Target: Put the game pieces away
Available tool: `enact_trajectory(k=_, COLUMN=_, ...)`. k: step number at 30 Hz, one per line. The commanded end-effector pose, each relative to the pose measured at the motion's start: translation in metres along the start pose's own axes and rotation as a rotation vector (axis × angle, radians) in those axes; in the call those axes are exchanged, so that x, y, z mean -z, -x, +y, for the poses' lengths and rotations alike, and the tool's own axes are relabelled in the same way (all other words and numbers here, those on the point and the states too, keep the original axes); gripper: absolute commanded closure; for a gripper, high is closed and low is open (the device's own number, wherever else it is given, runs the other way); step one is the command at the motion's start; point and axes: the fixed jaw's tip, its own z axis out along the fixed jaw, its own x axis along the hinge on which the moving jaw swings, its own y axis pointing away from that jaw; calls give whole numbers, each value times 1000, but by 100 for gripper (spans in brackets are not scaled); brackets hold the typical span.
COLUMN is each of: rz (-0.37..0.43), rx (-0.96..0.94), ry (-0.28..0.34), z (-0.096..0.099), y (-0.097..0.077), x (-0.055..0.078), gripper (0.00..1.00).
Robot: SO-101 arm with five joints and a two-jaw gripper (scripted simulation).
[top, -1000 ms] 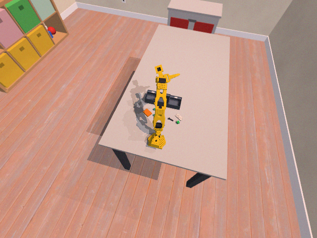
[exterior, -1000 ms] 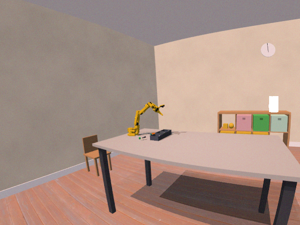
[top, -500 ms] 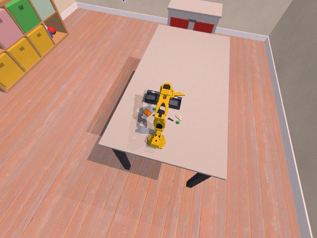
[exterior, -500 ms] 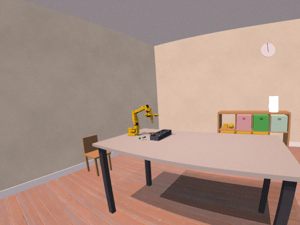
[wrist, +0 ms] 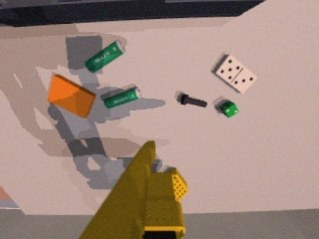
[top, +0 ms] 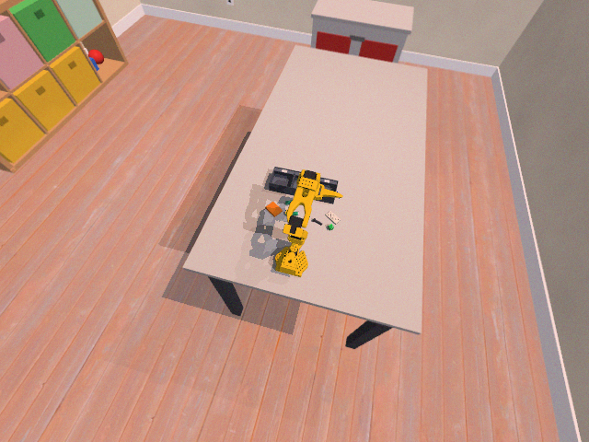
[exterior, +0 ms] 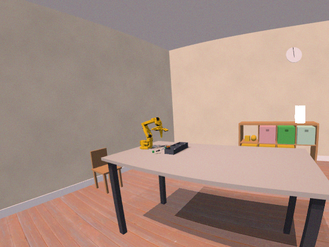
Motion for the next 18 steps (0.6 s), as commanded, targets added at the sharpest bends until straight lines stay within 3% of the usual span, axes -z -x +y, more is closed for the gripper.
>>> enact_trajectory(k=1, rz=-28, rx=-18, ry=-3, z=-2, y=1, x=5, gripper=0)
enact_trajectory(k=16, rz=-28, rx=-18, ry=-3, z=-2, y=1, x=5, gripper=0)
enact_trajectory(k=18, rz=-57, rx=-35, ry=-6, z=-3, y=2, x=8, gripper=0)
